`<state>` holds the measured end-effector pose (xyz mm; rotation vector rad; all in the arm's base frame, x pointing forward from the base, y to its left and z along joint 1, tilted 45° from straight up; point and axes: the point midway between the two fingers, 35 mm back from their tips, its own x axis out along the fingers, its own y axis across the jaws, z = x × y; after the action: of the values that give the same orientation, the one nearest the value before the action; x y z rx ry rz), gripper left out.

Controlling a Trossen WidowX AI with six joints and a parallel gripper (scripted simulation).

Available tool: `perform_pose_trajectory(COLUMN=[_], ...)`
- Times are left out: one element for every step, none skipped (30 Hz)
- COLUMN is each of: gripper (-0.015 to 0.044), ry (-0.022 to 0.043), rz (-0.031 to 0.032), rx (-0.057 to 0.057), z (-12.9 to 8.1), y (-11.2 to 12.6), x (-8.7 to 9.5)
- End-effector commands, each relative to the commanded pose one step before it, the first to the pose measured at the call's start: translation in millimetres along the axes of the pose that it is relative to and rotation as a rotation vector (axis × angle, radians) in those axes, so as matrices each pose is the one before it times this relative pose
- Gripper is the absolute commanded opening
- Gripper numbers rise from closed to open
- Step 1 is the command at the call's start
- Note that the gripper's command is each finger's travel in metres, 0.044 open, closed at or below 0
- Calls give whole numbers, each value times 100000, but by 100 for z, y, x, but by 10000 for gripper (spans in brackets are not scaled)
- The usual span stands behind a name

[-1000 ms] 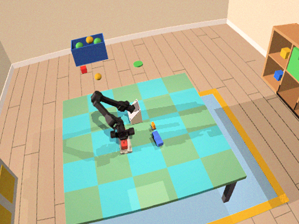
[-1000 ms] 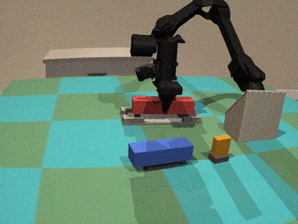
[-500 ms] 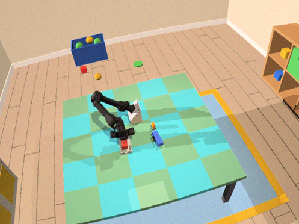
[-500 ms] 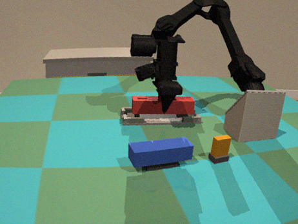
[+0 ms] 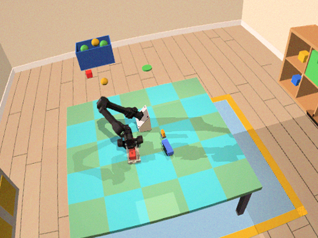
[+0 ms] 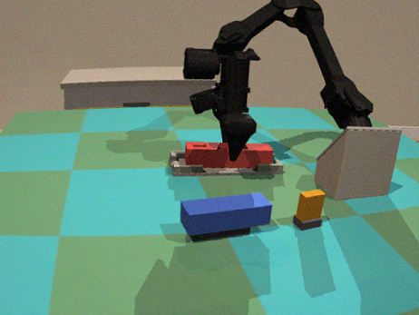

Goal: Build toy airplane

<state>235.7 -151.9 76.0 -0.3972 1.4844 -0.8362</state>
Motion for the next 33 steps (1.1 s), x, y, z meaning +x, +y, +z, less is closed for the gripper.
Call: perform_pose_trajectory(gripper=[440, 440, 440, 440, 440, 440, 440, 440, 440, 440, 440, 440, 440, 440, 440, 440, 440, 440, 440, 440, 440, 440, 440, 440, 440, 440, 440, 440, 440, 440, 440, 440, 440], ry=[44, 0, -4, -5, 13, 46, 64, 66, 51, 20, 0, -2, -6, -13, -5, 0, 0, 0, 0, 0, -1, -4, -6, -6, -3, -1, 0, 0, 0, 0, 0, 0, -29], rz=[40, 0, 96, 262, 351, 287, 107, -77, -259, -332, -253, -93, 4, 8, 3, 0, 0, 0, 0, 0, 0, -2, -5, -7, -5, -2, 0, 0, 0, 0, 0, 0, 58], rx=[117, 0, -17, -53, -92, -118, -116, -109, -95, -62, -30, -9, 8, 15, 6, 0, 0, 0, 0, 0, -1183, -3549, -5915, -5916, -3551, -1184, 0, 0, 0, 0, 0, 0, -5], z=[-3, 0, 49, 133, 175, 137, 44, -49, -137, -167, -124, -45, 139, 275, 103, 0, 0, 0, 0, 0, 10, 29, 48, 47, 28, 9, 0, 0, 0, 0, 0, 0, 160], y=[-7, 0, 30, 85, 123, 119, 72, 18, -43, -81, -70, -27, 79, 157, 60, 0, 0, 0, 0, 0, 0, 1, -1, -4, -4, -2, 0, 0, 0, 0, 0, 0, 155], x=[-4, 0, -230, -697, -1180, -1528, -1562, -1581, -1583, -1249, -749, -250, 0, 1, 1, 0, 0, 0, 0, 0, 29, 88, 146, 146, 87, 29, 0, 0, 0, 0, 0, 0, -23])
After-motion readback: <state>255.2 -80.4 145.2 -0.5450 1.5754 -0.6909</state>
